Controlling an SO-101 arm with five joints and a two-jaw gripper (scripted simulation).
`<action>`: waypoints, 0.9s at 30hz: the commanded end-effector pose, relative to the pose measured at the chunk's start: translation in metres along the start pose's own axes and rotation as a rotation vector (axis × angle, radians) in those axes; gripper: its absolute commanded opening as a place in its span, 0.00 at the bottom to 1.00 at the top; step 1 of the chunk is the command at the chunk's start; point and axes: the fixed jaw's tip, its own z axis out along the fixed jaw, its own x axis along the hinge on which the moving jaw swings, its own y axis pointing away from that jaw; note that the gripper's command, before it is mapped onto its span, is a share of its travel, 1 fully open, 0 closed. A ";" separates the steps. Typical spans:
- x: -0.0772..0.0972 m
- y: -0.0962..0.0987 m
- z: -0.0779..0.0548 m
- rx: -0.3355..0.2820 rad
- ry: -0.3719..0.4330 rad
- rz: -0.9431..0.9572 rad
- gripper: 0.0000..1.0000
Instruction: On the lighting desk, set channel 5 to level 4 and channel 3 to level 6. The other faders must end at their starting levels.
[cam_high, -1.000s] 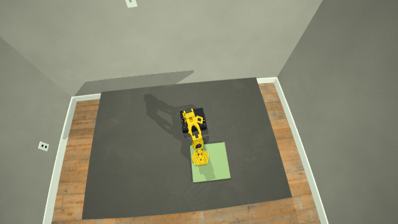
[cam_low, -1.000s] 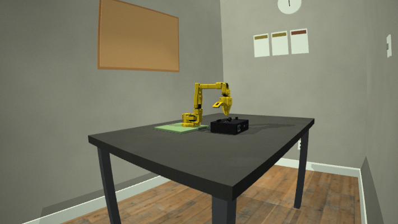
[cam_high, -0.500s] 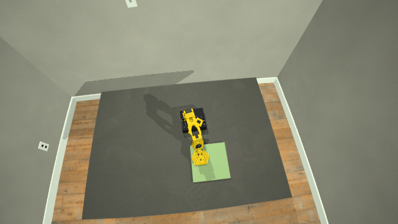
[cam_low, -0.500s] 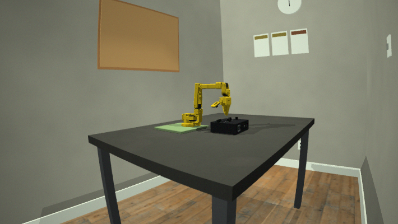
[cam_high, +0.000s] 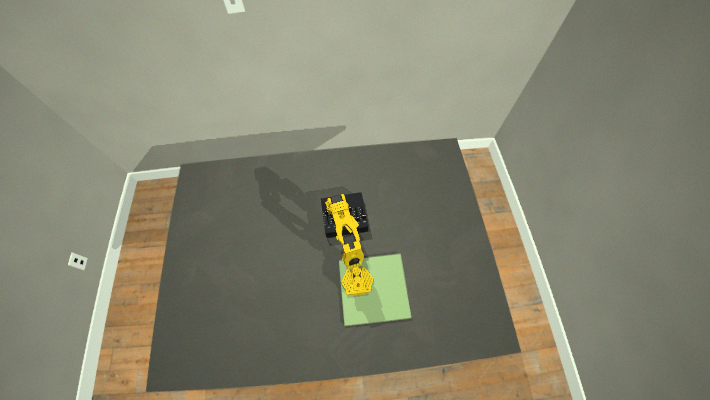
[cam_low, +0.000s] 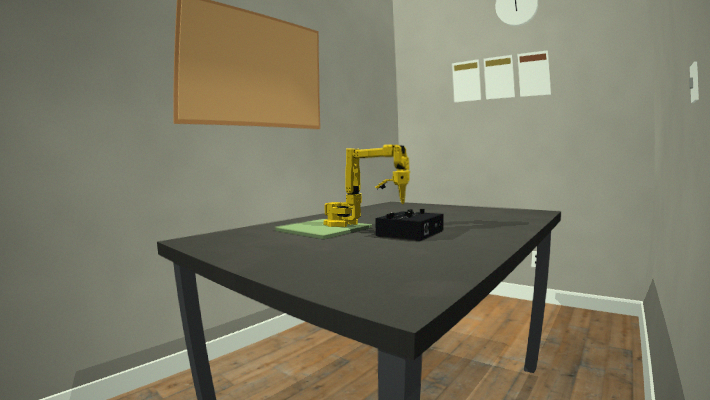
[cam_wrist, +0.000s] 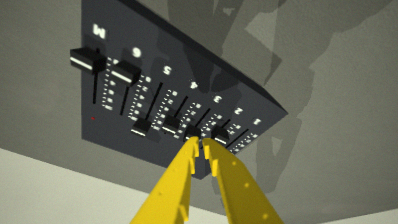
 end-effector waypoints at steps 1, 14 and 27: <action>-0.004 -0.001 -0.003 0.001 0.002 0.123 0.00; -0.012 -0.004 -0.009 -0.002 0.025 0.697 0.00; -0.018 -0.007 -0.015 0.007 0.046 1.188 0.00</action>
